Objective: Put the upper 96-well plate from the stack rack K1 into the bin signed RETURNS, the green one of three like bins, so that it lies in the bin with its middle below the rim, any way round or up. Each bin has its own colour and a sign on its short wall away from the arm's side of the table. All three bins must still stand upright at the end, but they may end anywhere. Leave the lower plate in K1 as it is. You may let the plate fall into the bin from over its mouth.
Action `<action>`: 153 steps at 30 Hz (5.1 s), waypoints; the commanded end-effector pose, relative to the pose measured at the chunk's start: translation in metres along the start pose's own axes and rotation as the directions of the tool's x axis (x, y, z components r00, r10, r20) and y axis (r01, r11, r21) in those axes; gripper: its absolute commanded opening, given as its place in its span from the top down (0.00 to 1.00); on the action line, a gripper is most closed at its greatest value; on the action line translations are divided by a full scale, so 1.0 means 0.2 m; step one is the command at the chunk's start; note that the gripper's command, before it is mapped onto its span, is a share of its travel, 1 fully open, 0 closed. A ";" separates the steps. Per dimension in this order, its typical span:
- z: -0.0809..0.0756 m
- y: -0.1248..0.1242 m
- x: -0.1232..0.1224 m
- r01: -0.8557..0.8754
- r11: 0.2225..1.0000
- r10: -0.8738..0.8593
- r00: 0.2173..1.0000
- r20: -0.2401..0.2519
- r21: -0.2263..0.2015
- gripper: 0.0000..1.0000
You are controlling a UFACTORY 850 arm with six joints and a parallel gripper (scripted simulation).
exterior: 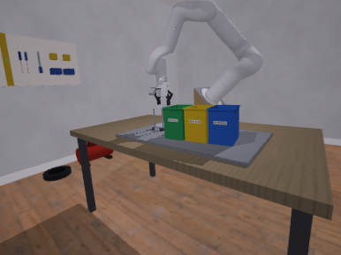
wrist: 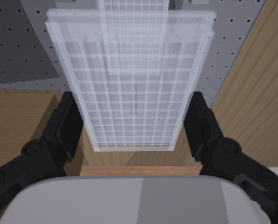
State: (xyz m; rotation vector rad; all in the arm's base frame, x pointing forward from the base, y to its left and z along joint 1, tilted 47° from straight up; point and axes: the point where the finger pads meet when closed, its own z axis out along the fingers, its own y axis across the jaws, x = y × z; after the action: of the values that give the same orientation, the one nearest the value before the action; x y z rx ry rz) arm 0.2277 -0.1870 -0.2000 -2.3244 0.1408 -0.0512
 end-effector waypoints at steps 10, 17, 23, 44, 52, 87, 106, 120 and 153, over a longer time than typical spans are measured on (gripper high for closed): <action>-0.09 0.00 0.00 0.000 1.000 0.000 1.000 -0.001 -0.001 1.00; -0.15 0.00 0.00 0.000 1.000 0.000 1.000 -0.001 -0.001 1.00; -0.20 0.00 0.00 0.000 1.000 0.000 1.000 -0.001 -0.001 1.00; -0.34 0.00 0.00 0.000 1.000 0.000 1.000 -0.001 -0.002 1.00; -0.39 0.00 0.00 0.000 1.000 0.000 1.000 -0.001 -0.002 1.00; -0.37 -0.32 0.18 0.130 0.992 -0.130 0.992 -0.001 -0.001 1.00; -0.35 -0.57 0.31 0.130 0.991 -0.130 0.991 -0.001 -0.001 1.00; -0.33 -0.74 0.41 0.130 0.991 -0.130 0.991 -0.001 -0.001 1.00; -0.31 -1.11 0.61 0.130 0.991 -0.130 0.991 -0.001 -0.001 1.00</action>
State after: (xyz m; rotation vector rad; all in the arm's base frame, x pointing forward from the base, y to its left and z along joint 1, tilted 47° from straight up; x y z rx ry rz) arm 0.3609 -0.0937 0.0021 -2.3308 -0.0113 -0.1164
